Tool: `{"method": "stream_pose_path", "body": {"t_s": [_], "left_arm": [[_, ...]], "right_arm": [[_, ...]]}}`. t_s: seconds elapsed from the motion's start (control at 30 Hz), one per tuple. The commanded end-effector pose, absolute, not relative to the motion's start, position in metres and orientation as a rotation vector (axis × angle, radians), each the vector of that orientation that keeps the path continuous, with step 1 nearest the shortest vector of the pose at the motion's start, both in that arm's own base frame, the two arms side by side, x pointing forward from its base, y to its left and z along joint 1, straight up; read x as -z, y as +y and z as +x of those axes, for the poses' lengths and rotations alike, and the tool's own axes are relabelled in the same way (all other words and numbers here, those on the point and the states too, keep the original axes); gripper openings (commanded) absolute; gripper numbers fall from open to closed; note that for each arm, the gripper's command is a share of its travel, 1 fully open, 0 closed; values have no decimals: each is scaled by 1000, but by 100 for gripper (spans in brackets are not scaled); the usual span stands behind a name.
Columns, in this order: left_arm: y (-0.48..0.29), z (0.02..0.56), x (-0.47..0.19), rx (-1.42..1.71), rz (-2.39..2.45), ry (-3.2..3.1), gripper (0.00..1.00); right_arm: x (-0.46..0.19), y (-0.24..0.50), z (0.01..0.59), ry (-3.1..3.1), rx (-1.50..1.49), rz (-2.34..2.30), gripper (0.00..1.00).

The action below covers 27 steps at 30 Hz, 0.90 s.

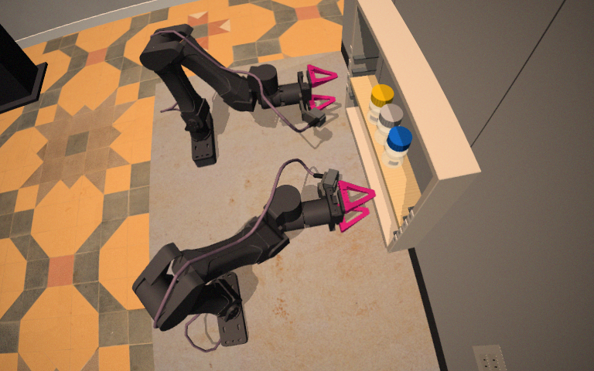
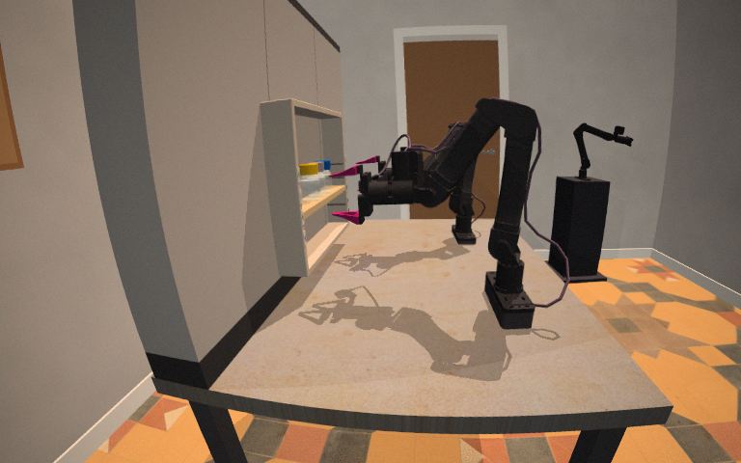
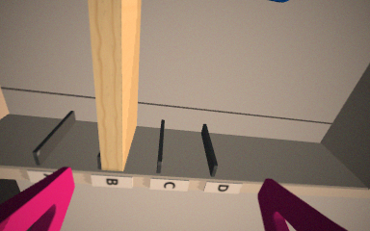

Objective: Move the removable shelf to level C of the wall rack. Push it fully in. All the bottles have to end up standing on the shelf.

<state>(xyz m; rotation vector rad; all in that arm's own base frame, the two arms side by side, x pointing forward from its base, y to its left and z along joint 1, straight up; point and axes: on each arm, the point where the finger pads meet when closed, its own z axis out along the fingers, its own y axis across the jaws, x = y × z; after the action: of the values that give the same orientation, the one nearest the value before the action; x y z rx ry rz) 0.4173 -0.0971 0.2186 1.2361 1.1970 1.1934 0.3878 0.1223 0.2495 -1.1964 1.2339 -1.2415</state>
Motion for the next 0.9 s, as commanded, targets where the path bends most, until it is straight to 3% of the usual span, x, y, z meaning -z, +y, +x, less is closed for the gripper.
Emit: {"method": "stream_pose_path", "body": {"t_s": [0.0, 0.87], "left_arm": [[-101, 415, -215, -1192, 1220, 1192, 100], [-113, 421, -193, -1192, 1220, 1192, 100]], "right_arm": [[-241, 126, 387, 1236, 1236, -1192, 100], [-218, 138, 393, 1236, 1236, -1192, 100]]}}
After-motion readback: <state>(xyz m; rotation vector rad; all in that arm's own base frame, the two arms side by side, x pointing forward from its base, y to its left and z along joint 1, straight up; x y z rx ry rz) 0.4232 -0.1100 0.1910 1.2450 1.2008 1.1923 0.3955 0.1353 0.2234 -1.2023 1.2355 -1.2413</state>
